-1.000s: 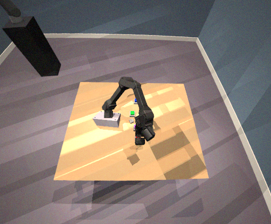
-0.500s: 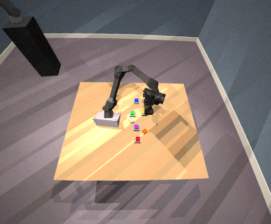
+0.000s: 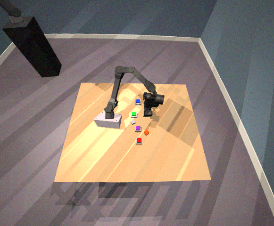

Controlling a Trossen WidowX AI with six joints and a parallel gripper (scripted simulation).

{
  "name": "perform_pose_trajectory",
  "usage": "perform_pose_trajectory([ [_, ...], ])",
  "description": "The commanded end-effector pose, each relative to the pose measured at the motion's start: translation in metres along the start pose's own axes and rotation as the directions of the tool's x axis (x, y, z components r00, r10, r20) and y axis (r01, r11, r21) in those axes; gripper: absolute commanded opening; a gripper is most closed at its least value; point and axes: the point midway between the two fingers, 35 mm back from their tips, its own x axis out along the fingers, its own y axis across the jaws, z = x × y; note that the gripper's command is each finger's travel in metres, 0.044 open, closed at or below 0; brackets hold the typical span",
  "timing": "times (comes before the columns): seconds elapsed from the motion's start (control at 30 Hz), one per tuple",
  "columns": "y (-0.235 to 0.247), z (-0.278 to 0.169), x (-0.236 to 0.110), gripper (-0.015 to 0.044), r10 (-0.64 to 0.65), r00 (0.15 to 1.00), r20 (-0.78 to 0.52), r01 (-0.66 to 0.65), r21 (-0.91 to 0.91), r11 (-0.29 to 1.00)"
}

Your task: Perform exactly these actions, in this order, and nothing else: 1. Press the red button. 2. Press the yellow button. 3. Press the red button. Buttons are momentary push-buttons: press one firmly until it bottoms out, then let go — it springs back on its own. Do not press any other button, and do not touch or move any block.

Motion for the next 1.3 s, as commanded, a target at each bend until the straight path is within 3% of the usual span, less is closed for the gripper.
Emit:
perform_pose_trajectory([
  [0.0,0.0,0.0,0.007,0.002,0.004,1.0,0.01,-0.004,0.005,1.0],
  [0.7,0.0,0.0,0.04,0.002,0.006,1.0,0.01,-0.006,0.005,1.0],
  [1.27,0.0,0.0,0.041,0.002,0.006,1.0,0.01,-0.006,0.005,1.0],
])
